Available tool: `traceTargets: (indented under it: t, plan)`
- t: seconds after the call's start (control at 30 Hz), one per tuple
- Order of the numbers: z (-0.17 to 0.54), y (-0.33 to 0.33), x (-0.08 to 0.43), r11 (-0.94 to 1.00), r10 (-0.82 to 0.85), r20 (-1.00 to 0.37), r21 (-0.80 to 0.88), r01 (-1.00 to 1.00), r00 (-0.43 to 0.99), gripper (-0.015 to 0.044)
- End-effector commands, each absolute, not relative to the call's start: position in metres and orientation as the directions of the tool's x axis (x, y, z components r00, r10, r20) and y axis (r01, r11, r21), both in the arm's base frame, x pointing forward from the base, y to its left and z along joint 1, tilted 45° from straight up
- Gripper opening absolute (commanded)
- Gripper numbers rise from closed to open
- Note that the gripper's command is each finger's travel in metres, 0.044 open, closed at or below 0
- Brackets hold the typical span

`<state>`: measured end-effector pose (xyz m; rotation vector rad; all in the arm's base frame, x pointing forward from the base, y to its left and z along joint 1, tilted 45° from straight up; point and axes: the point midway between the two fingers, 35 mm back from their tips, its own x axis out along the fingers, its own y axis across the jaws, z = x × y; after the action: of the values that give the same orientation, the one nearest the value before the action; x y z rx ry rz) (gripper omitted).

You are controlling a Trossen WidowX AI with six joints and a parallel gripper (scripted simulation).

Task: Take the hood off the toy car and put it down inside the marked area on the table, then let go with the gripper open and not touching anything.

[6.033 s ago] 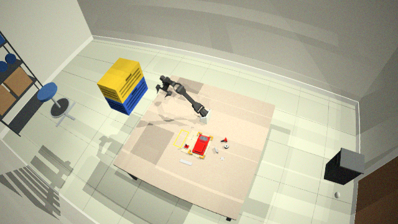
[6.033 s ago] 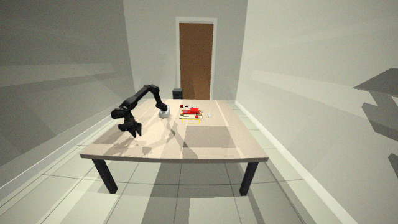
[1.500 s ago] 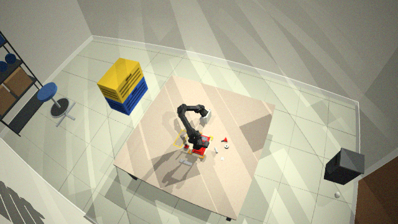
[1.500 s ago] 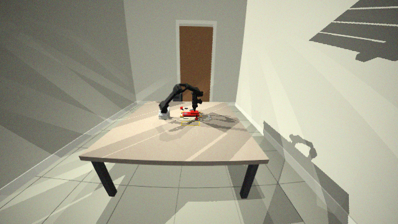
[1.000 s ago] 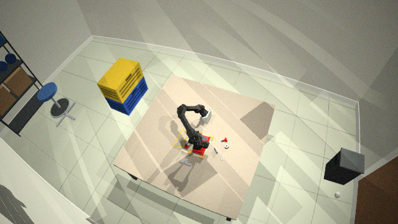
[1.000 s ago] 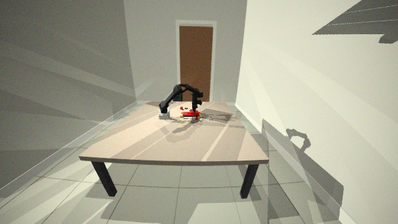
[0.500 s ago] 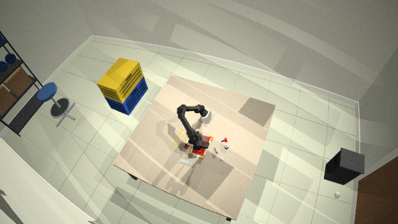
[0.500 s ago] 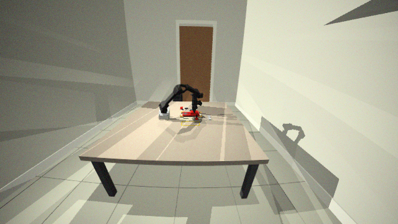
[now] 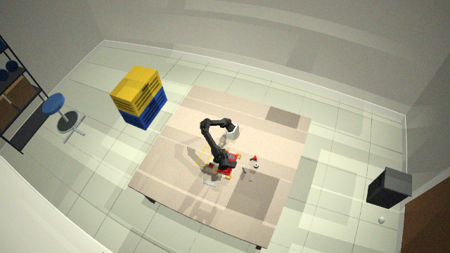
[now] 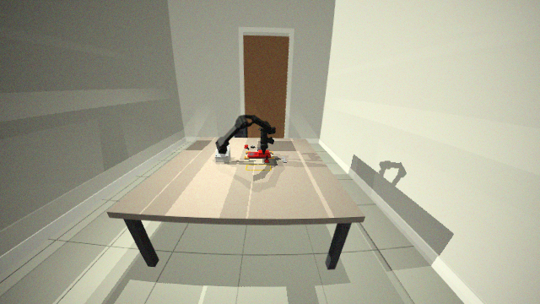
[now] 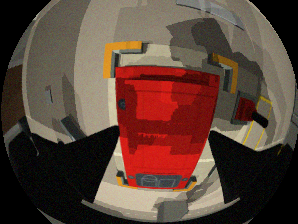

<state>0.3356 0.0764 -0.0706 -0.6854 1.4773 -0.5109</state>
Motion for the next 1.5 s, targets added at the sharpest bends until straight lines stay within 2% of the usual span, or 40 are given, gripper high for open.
traceTargets:
  t: [0.0,0.37,0.5,0.8,1.13,1.47]
  plan:
    - [-0.073,0.073,0.335,0.711,-0.695,-0.718,-0.695,-0.105,0.047,0.0440]
    - [-0.076,0.070,0.335,0.711,-0.695,-0.717,-0.695,-0.105,0.047,0.0440]
    - [-0.075,0.072,0.336,0.715,-0.691,-0.721,-0.692,-0.098,0.048,0.0335]
    - [-0.075,0.072,0.336,0.715,-0.691,-0.721,-0.692,-0.098,0.048,0.0275]
    - [-0.071,0.076,0.336,0.715,-0.691,-0.721,-0.692,-0.098,0.047,0.0012]
    - [-0.067,0.080,0.335,0.716,-0.691,-0.722,-0.691,-0.099,0.047,0.0000]
